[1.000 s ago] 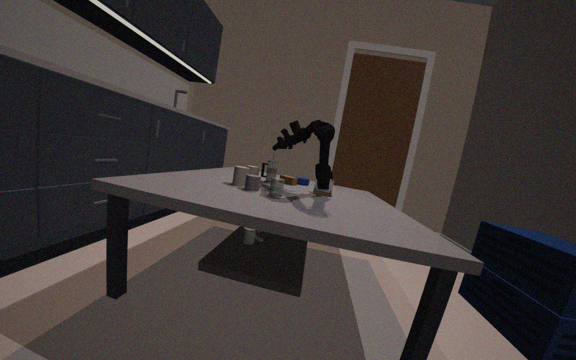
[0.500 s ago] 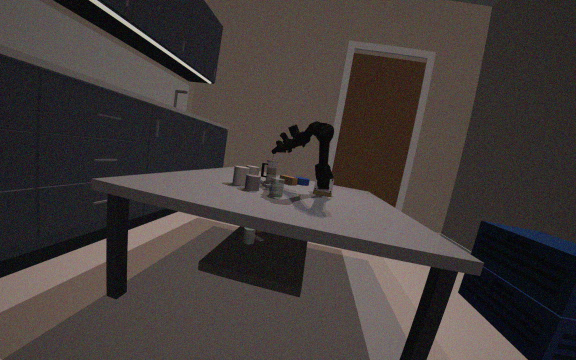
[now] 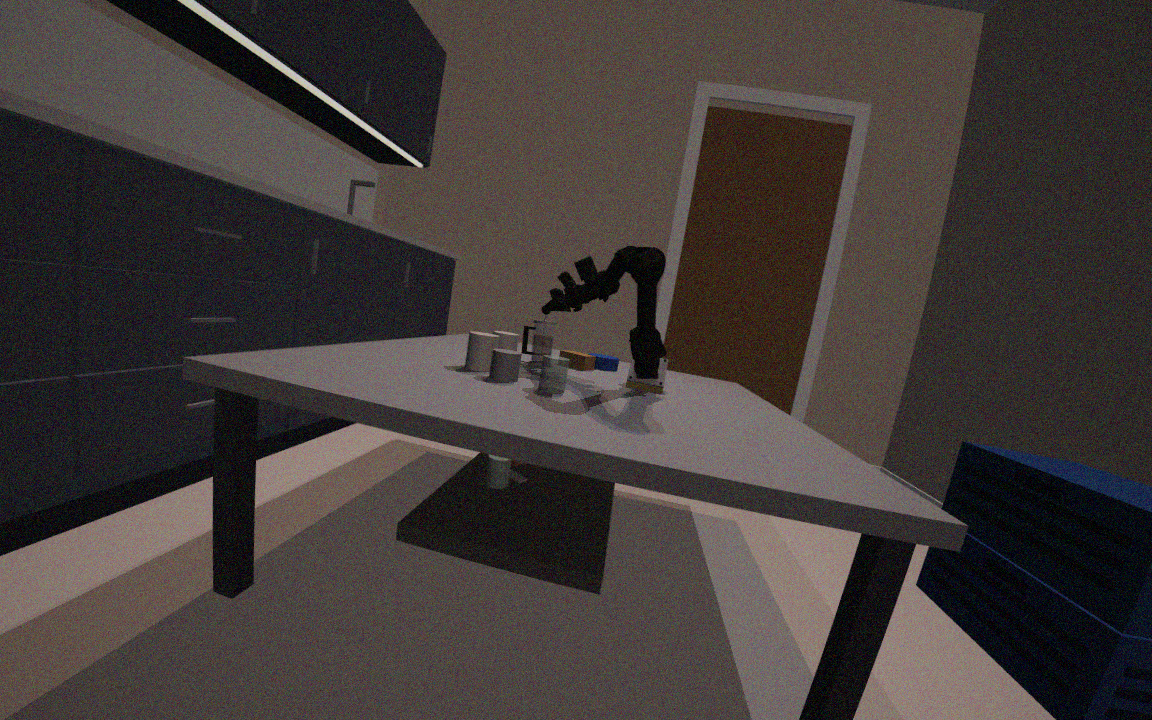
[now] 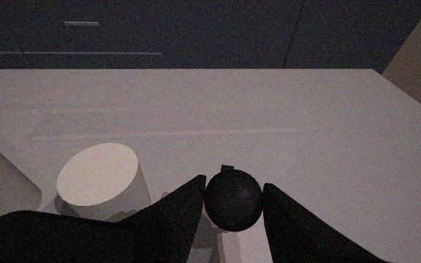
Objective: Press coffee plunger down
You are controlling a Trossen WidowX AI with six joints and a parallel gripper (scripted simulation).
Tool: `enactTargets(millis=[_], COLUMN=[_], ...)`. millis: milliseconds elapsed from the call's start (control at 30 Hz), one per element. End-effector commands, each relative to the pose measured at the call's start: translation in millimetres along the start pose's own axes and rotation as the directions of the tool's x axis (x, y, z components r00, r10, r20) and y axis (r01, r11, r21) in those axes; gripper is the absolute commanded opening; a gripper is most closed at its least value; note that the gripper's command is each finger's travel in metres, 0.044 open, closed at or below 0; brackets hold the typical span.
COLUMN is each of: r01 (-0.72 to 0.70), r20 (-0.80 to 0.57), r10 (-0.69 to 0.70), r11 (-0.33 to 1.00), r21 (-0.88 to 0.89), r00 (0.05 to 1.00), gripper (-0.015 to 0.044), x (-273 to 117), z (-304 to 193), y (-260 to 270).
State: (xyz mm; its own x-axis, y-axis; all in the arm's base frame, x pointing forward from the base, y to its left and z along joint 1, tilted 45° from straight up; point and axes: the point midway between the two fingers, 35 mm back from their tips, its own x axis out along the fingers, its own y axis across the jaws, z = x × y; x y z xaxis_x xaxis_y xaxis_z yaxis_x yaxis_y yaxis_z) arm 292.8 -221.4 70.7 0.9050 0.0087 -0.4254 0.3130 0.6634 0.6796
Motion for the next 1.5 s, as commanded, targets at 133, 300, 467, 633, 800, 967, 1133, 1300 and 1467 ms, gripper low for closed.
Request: enactTargets(millis=[133,300,467,633,800,967,1133,1300,1467], r01=[0.0,-0.001,-0.001,-0.001,0.001,0.001,0.001,0.001,0.001], r20=[-0.024,-0.024,-0.024,-0.024,-0.012,-0.012,-0.012,-0.012,-0.012], r10=[0.001,0.001,0.001,0.001,-0.001,-0.001,-0.001,-0.001,-0.001], r11=[1.0,1.0,1.0,1.0,1.0,1.0,1.0,1.0,1.0], r21=[0.016,0.016,0.016,0.016,0.01,0.01,0.01,0.01,0.01], r00=[1.0,1.0,1.0,1.0,1.0,1.0,1.0,1.0,1.0], gripper=[0.0127,0.0127,0.0127,0.0127,0.0127,0.0127,0.0179,0.031,0.044], x=[6.0,6.4,6.6,6.5,4.4,4.4,4.4,4.4,4.4], z=[-9.3,-8.8,-8.7,-8.4,-5.0,-5.0,-5.0,-5.0,-5.0], y=[0.1,-0.2,-0.6,-1.0,-1.4,-1.4,-1.4,-1.4,-1.4])
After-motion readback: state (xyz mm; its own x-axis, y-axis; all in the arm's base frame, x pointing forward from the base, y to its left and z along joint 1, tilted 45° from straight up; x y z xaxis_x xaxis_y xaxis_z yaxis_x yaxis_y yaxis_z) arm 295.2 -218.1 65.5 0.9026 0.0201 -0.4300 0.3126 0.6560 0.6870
